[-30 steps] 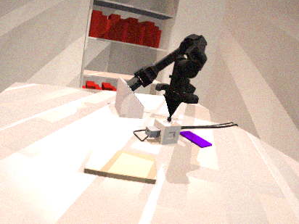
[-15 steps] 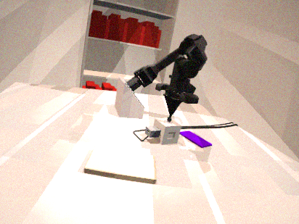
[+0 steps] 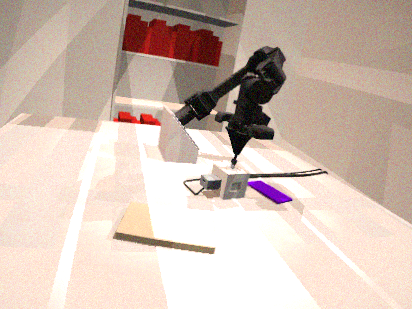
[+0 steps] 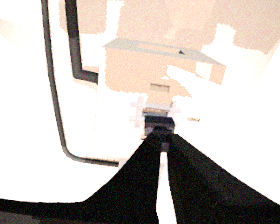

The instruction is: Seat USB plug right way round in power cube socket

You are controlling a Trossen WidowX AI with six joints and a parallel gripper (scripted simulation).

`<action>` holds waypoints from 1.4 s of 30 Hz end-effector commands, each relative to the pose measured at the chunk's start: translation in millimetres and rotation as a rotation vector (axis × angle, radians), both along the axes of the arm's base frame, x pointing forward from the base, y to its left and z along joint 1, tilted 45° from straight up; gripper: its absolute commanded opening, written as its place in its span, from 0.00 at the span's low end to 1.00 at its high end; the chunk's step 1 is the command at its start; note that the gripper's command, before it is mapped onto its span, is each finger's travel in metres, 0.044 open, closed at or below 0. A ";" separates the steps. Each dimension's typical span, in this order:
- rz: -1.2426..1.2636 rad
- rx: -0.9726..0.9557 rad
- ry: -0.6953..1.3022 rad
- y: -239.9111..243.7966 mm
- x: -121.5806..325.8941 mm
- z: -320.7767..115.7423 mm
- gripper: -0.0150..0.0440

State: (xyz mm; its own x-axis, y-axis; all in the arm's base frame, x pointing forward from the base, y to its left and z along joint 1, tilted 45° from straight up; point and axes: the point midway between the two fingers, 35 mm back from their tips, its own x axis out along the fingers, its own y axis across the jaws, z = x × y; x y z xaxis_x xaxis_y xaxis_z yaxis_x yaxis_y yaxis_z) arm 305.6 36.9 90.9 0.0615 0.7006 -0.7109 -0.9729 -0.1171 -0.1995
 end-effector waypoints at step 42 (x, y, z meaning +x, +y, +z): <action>-0.197 0.018 0.192 -13.0 -0.9 13.5 0.25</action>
State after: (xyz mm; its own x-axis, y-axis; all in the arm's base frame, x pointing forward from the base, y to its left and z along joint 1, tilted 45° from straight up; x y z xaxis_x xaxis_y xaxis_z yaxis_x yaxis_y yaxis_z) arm 304.5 23.8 104.8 0.0620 0.7021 -0.7094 -0.9979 0.0323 -0.0552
